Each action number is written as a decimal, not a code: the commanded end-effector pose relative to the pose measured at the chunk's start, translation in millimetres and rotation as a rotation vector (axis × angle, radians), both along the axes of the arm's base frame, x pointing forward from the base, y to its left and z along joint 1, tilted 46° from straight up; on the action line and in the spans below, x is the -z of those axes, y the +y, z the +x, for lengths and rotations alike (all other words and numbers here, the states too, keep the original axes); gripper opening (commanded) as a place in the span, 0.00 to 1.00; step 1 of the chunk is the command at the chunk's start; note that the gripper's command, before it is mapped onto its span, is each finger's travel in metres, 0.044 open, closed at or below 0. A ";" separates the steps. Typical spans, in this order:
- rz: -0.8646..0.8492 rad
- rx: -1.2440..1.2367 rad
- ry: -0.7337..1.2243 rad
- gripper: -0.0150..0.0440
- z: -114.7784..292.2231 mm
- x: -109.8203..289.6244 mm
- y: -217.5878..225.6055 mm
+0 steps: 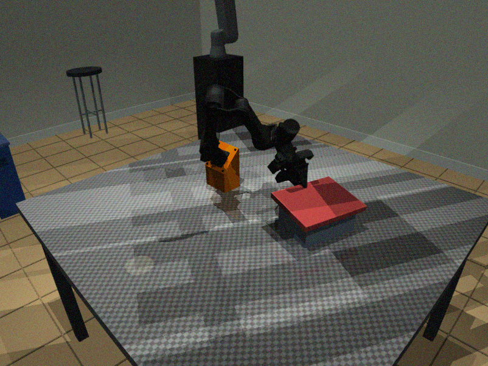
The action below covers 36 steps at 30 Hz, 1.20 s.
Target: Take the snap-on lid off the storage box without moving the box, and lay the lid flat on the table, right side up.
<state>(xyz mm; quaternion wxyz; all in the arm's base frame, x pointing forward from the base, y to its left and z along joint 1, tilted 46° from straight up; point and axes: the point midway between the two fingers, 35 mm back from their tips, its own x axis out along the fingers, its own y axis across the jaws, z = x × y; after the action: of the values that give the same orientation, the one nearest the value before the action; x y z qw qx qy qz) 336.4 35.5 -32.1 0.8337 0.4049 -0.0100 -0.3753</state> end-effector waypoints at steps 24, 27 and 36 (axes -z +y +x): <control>0.000 0.000 0.000 0.25 2.5 -0.5 -0.8; 0.000 0.000 0.000 0.25 2.6 -0.5 -0.9; 0.000 0.000 0.000 0.25 3.4 -0.7 -1.1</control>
<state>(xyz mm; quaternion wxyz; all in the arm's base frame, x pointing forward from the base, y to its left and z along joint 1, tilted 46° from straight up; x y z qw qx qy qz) 338.9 35.0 -31.4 0.8336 0.4053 -0.0107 -0.3752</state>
